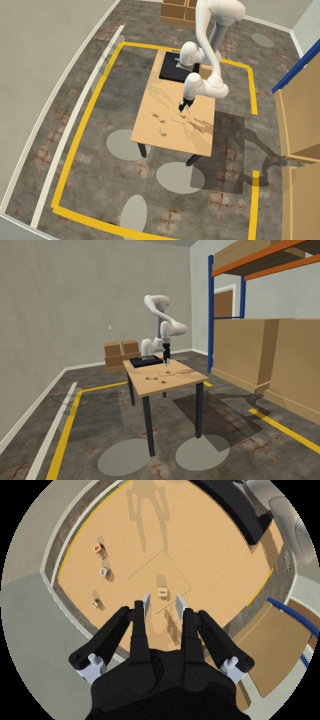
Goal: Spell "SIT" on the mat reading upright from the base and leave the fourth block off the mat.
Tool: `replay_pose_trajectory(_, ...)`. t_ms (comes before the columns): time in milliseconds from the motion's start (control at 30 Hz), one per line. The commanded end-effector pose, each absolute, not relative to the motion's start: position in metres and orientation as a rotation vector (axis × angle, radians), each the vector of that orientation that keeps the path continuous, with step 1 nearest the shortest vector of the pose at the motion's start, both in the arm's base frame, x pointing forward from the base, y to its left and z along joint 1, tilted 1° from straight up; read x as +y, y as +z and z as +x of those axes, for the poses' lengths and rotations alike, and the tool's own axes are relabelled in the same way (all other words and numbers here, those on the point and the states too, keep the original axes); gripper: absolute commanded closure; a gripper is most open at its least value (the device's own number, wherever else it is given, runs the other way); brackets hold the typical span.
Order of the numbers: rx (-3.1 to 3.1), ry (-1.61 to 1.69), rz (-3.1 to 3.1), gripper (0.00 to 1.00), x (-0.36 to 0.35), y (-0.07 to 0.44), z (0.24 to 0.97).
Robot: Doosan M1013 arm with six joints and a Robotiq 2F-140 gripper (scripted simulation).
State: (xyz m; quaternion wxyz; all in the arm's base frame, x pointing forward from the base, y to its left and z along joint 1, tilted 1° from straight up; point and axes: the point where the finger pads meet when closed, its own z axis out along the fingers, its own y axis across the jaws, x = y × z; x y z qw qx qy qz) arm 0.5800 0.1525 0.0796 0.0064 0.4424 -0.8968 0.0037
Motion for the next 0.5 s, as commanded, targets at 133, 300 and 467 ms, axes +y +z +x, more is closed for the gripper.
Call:
replay_pose_trajectory(133,-2.806,0.011,1.385,0.63,0.152,0.075,0.580)
replay_pose_trajectory(300,-2.806,0.011,1.385,0.63,0.152,0.070,0.580)
replay_pose_trajectory(467,-2.806,0.011,1.385,0.63,0.152,0.064,0.580)
